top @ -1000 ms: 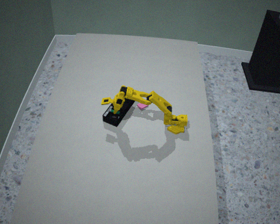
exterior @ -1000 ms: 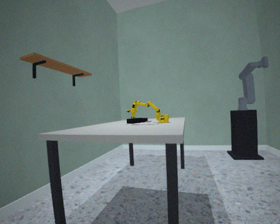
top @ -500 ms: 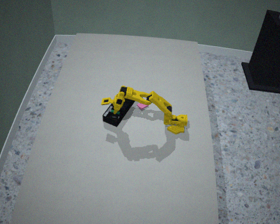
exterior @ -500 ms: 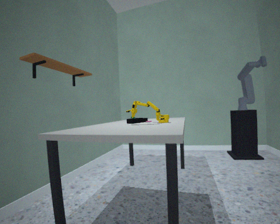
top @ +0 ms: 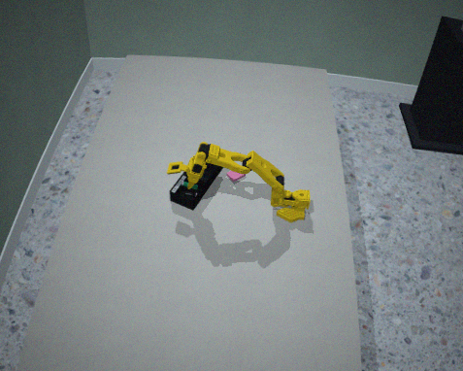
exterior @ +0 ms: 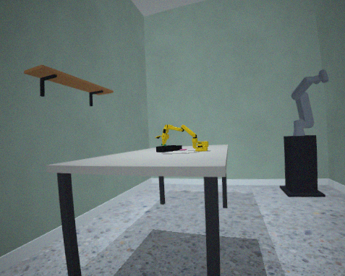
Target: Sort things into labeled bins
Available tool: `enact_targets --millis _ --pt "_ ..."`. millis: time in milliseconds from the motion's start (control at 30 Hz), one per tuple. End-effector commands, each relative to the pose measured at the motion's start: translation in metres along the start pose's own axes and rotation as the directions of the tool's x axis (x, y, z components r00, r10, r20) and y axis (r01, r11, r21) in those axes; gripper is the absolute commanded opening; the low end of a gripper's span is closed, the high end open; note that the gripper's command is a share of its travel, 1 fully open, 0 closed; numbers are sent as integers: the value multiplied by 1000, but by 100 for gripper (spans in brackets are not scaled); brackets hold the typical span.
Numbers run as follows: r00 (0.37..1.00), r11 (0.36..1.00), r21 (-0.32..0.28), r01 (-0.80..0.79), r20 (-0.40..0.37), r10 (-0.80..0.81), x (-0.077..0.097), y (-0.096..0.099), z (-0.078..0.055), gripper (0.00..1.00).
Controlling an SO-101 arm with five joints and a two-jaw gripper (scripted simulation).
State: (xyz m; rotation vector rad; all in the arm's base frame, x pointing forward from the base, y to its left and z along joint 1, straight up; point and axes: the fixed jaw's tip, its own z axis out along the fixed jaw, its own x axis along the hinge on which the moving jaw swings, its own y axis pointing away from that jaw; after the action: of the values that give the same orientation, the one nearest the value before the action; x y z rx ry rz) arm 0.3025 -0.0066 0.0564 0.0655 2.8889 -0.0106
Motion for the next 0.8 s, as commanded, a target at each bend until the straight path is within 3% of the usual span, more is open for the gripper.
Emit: enact_targets --millis 0,767 --pt "998 1000 1 -18 58 18 -8 -3 -8 0" --pt "998 1000 1 -18 58 18 -7 -3 0 0"
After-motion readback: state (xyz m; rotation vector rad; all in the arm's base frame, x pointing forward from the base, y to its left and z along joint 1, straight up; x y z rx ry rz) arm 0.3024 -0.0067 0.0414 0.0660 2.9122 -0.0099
